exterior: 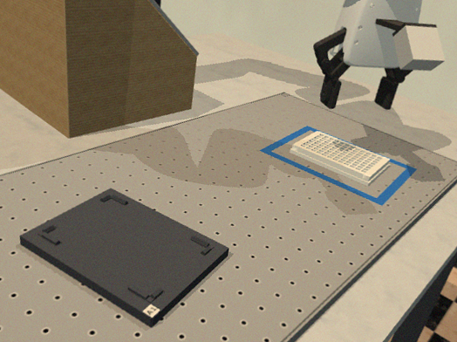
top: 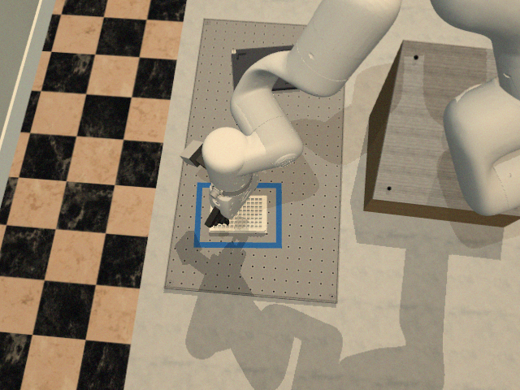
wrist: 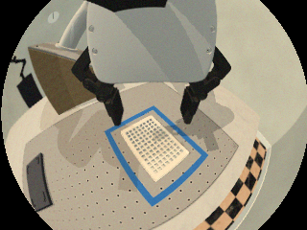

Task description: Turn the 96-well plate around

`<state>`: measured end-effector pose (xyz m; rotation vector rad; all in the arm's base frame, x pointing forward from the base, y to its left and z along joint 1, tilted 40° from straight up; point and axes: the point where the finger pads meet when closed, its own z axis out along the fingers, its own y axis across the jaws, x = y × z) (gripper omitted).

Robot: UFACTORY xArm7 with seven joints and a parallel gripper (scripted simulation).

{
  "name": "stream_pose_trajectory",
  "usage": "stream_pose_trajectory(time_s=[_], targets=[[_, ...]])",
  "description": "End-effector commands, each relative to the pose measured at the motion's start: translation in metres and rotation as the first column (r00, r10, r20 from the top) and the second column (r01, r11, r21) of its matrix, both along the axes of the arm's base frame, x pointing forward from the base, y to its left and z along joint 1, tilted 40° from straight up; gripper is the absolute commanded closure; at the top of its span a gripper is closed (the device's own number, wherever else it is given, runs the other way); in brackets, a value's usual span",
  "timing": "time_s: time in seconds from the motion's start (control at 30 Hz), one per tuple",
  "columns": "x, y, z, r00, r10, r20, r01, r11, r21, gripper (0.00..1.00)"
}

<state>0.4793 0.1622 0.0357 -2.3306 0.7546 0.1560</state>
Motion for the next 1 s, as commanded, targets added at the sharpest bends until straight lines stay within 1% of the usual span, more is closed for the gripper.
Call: stream_pose_trajectory(time_s=[0.0,0.2,0.27,0.5,0.97], targets=[[0.0013,-0.0008,0.0009,0.985,0.137,0.109,-0.136,0.991,-0.016,0.00],[0.0013,-0.0009,0.0010,0.930,0.286,0.229,-0.280,0.958,-0.059,0.00],[0.0013,-0.0009,0.0010,0.930,0.286,0.229,-0.280,0.958,-0.059,0.00],[0.0013,-0.0008,0.0010,0.821,0.448,0.353,-0.431,0.893,-0.131,0.00],[0.0013,-0.0009,0.0010,0.819,0.451,0.355,-0.433,0.891,-0.133,0.00]])
